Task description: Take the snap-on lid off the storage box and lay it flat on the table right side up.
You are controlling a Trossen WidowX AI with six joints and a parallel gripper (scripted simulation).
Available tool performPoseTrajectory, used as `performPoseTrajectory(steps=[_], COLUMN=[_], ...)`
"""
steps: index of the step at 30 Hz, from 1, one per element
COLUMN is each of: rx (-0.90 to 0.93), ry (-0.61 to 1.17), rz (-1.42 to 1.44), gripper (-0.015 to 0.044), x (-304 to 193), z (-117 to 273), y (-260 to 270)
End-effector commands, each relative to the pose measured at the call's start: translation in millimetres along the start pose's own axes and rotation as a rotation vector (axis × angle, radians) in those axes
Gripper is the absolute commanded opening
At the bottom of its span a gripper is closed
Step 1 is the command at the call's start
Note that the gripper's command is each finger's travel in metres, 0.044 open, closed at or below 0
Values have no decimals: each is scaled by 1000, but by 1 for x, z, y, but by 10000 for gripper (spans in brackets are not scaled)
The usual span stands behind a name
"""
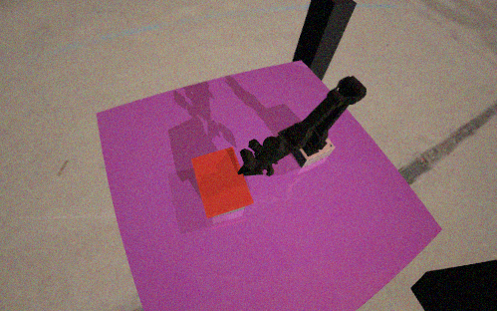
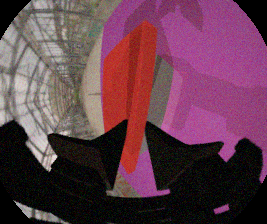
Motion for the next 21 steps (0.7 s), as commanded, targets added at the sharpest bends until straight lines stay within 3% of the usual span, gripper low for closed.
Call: performPoseTrajectory(steps=[1, 21], rx=[8, 9], ry=[7, 7], rz=[2, 3], gripper=[0, 0], x=[-2, -7], z=[4, 18], y=[7, 29])
Point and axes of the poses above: the point midway between the two fingers, 35 mm back from their tips, its own z axis back along the fingers, its own y axis across the jaws, x = y × z, the point moved 1 cm from there along z, back along the fingers, and after that the axes turned 14 degrees about -z, right-handed, at the moved point
